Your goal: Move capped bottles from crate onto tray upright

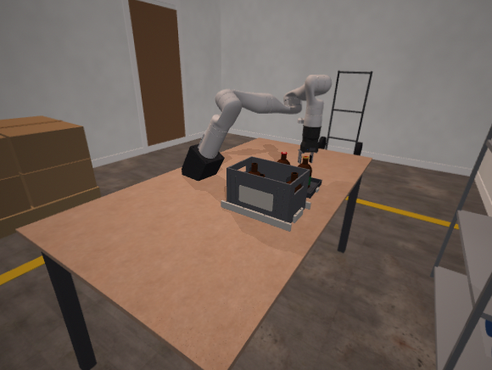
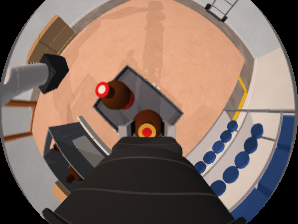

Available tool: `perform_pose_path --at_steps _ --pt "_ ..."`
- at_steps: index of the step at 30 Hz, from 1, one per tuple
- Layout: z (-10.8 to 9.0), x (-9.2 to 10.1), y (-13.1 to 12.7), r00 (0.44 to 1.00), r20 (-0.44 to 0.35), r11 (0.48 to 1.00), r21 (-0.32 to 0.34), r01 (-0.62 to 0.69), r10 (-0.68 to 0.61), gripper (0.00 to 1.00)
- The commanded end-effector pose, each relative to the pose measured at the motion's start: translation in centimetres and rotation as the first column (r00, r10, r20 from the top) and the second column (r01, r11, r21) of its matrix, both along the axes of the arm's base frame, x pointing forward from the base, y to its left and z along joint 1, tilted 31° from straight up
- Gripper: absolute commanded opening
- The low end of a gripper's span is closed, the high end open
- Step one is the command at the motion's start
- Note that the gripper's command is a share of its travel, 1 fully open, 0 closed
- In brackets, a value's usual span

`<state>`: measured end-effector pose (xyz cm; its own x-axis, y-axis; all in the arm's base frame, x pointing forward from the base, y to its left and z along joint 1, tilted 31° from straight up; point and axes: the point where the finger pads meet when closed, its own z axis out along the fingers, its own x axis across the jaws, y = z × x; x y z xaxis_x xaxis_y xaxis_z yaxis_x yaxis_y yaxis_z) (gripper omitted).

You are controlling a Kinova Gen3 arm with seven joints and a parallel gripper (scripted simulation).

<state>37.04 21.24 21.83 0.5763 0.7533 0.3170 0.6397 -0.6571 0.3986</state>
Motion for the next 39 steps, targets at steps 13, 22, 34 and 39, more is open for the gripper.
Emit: perform_pose_path --at_steps 13,22,34,39 --pt "3.8 -2.2 0.1 1.000 0.001 1.000 0.000 0.000 0.000 1.00" --pt "4.4 -2.7 0.1 1.000 -0.001 1.000 -0.005 0.003 -0.003 1.00" --pt "5.2 -3.0 0.3 1.000 0.001 1.000 0.000 0.000 0.000 1.00" --pt "6.6 -3.8 0.3 1.000 0.000 1.000 -0.002 0.001 -0.001 1.00"
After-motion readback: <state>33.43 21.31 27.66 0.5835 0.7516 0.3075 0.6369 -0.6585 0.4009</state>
